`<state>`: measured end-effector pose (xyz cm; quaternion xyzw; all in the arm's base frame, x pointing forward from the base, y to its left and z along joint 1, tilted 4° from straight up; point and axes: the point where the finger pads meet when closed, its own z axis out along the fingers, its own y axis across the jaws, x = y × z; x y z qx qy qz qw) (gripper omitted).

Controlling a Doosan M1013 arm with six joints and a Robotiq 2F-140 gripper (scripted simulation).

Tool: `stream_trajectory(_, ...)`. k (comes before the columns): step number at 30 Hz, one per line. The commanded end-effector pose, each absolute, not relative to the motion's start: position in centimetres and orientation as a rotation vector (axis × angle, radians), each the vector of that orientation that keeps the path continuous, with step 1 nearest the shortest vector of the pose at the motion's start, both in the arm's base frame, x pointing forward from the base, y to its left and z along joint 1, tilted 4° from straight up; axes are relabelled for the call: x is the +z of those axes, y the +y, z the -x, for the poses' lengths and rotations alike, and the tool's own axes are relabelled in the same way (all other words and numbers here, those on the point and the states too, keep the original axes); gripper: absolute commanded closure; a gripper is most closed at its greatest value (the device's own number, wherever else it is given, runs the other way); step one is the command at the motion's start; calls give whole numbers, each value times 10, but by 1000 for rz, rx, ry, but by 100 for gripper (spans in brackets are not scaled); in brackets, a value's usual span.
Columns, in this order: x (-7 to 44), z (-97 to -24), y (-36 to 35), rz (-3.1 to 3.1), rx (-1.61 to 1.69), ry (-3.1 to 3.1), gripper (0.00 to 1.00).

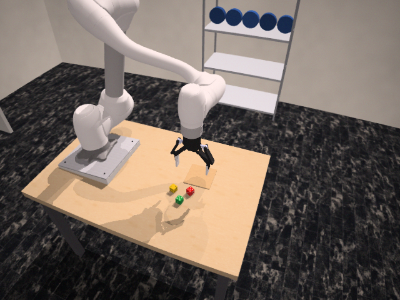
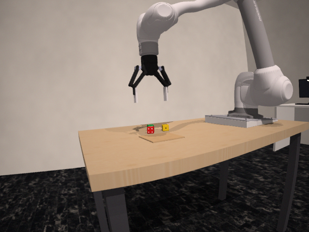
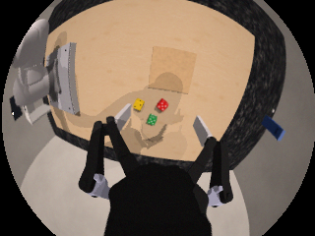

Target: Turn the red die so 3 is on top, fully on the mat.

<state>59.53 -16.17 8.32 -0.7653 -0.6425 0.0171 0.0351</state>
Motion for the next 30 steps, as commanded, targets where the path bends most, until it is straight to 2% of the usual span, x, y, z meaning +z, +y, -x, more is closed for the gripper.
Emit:
stream_trajectory(1, 88, -599, -162, 2363, 45, -1968, 0)
stream_trajectory(6, 88, -599, -162, 2369, 46, -1961, 0)
stream_trajectory(20, 83, -590, -189, 2792, 69, -1310, 0)
stream_trajectory(30, 83, -589, -189, 2796, 70, -1302, 0)
